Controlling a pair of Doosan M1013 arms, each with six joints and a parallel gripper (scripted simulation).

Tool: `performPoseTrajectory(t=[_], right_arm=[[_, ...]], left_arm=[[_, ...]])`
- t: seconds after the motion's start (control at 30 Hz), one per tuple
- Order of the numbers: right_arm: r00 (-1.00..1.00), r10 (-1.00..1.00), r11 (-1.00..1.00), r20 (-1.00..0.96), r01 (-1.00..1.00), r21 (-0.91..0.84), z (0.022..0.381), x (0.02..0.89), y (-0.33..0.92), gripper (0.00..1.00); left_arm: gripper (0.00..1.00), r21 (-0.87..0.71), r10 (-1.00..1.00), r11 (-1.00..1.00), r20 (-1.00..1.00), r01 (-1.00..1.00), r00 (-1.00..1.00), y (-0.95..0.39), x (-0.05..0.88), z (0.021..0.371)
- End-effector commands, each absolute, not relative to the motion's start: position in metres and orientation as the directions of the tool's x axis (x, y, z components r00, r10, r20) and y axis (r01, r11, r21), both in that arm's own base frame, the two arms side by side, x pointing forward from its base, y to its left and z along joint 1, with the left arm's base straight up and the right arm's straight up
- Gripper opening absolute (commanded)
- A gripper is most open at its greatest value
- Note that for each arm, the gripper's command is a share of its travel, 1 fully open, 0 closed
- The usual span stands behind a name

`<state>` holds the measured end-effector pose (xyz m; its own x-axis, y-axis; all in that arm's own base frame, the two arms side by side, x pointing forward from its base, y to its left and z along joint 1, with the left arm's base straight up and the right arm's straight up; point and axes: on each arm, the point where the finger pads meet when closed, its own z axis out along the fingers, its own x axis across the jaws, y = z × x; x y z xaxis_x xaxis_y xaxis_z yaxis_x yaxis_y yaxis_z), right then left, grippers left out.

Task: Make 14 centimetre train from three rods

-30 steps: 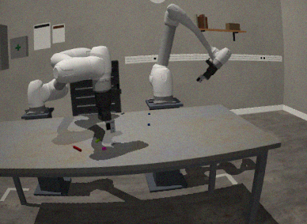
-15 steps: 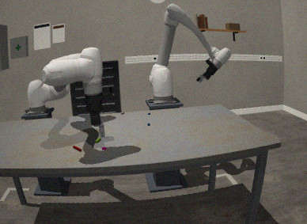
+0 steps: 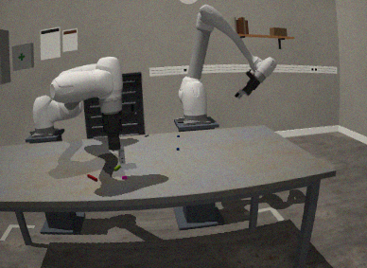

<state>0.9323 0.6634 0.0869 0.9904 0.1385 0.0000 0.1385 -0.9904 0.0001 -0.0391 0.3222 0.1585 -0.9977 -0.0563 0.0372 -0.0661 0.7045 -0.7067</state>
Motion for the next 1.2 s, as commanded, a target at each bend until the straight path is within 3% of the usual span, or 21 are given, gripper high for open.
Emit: performPoseTrajectory(t=[0.0,1.17], right_arm=[[0.990,0.139,-0.990,0.002,0.139,-0.001,0.089,0.933,0.663,0.54],[0.990,0.139,-0.990,0.002,0.139,-0.001,0.058,0.933,0.664,0.54]], left_arm=[[1.00,-0.706,-0.056,0.705,0.038,-0.066,-0.998,0.322,-0.039,0.159],[1.00,-0.706,-0.056,0.705,0.038,-0.066,-0.998,0.322,-0.039,0.159]])
